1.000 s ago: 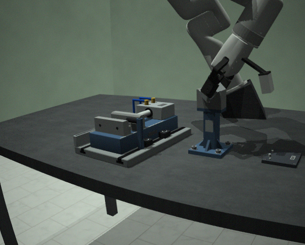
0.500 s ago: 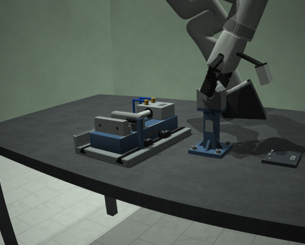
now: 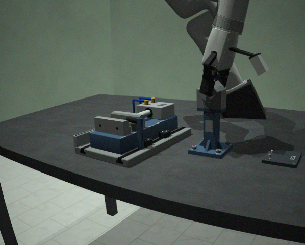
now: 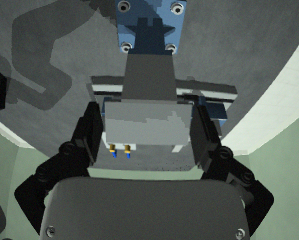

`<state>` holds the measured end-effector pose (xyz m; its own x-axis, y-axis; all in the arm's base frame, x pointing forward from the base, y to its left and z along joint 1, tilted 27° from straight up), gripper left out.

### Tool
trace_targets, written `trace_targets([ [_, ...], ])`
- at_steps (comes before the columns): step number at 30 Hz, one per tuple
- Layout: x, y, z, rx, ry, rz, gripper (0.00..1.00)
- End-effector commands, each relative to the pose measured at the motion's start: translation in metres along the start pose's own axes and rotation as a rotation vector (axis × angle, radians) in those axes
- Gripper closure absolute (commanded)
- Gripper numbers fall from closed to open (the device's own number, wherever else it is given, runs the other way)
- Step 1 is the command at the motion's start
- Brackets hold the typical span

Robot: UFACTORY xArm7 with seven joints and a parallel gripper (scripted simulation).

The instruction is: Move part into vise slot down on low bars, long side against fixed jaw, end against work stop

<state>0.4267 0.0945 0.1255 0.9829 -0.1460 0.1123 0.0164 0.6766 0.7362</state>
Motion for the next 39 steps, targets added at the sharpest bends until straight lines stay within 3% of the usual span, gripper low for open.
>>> trace_targets([
  [1,0.000,0.002,0.003,0.053,0.002,0.005,0.11],
  [14,0.000,0.000,0.018,0.240,0.002,0.008,0.11],
  [16,0.000,0.000,0.018,0.240,0.002,0.008,0.11],
  [31,0.000,-0.007,0.036,0.474,0.003,0.012,0.11],
  [33,0.000,-0.007,0.036,0.474,0.003,0.012,0.11],
  [39,0.000,-0.010,0.041,0.551,0.003,0.013,0.11],
])
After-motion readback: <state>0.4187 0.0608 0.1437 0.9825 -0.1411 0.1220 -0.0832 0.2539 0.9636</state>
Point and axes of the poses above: the point where the finger pads meet when closed, its own y axis back along the fingers, its own x axis across the jaws, z = x × y, the point moved 7 cm from there along y, back along the fingers, and after that the axes turned 1 degree about y, right-handed, at the moved point
